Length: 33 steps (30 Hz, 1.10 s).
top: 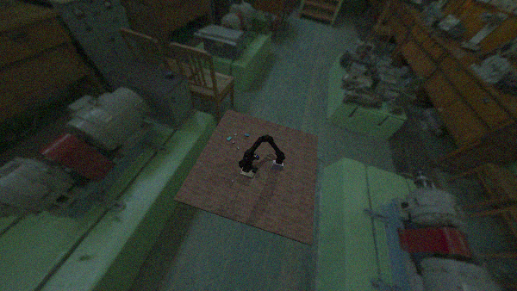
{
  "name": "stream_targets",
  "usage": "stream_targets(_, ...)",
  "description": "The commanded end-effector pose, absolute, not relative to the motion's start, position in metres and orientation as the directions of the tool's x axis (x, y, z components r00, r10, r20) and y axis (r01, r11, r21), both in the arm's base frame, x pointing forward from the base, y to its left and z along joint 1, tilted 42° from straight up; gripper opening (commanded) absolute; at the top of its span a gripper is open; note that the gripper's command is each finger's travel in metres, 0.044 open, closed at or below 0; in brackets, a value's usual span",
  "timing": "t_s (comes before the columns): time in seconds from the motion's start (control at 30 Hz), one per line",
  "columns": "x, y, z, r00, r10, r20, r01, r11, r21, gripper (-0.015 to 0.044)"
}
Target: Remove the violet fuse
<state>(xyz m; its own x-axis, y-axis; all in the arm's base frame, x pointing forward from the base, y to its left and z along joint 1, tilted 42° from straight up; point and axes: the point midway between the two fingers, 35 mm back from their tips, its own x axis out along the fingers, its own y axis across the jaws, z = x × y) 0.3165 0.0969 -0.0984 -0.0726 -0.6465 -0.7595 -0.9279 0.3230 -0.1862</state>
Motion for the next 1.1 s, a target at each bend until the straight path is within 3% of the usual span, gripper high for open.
stream_targets(0.0, 0.314, 0.090, -0.104, -0.077, -0.652, -0.754, -0.931, 0.319, -0.180, 0.0000)
stream_targets(0.13, 0.314, 0.090, -0.105, -0.077, -0.652, -0.754, -0.931, 0.319, -0.180, 0.0000)
stream_targets(0.57, 0.316, 0.094, -0.101, -0.076, -0.648, -0.758, -0.928, 0.324, -0.184, 0.0330)
stream_targets(1.07, 0.318, 0.117, -0.074, -0.071, -0.652, -0.754, -0.933, 0.311, -0.181, 0.0330)
